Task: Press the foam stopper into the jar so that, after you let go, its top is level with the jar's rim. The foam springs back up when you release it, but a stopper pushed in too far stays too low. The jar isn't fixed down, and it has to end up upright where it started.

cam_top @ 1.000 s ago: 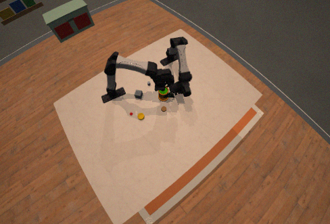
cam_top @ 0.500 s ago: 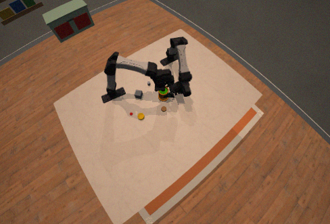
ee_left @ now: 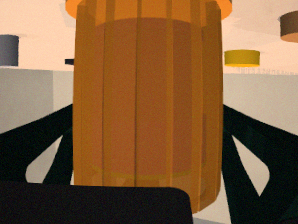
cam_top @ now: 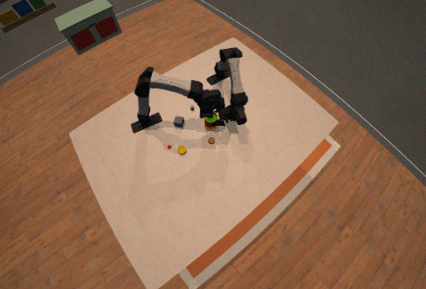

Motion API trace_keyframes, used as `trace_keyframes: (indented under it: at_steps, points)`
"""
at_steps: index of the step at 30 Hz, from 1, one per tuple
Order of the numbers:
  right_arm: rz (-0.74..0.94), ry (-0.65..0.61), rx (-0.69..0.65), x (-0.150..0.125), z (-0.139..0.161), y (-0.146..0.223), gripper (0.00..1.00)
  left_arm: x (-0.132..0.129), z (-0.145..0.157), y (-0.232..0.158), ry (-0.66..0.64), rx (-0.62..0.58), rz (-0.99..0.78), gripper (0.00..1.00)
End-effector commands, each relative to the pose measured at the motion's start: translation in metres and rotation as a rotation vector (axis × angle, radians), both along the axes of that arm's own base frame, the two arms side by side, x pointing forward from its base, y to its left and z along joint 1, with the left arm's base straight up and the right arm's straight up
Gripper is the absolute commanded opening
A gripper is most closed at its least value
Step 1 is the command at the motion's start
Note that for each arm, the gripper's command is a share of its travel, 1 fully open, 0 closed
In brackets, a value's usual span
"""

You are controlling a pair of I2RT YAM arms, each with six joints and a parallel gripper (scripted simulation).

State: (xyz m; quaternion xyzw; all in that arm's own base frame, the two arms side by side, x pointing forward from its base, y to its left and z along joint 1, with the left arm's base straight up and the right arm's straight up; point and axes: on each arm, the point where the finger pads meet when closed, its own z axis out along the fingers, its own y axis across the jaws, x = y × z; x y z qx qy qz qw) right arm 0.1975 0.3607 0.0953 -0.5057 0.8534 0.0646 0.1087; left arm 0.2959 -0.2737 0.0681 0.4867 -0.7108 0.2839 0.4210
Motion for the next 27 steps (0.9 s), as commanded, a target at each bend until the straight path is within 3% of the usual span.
trace_keyframes:
  at_steps: [1,17,27]
  points:
    - [0.002,0.016,-0.034,-0.001,-0.02,-0.003,0.0,0.007,0.013,-0.001,-0.033,-0.03,0.0,0.64]
    - [0.001,0.015,-0.034,0.0,-0.003,-0.001,0.0,0.012,0.019,0.0,-0.046,-0.038,0.006,0.64]
    - [0.001,-0.017,0.019,0.003,0.038,0.003,0.0,0.012,0.019,0.0,-0.046,-0.038,0.006,0.64]
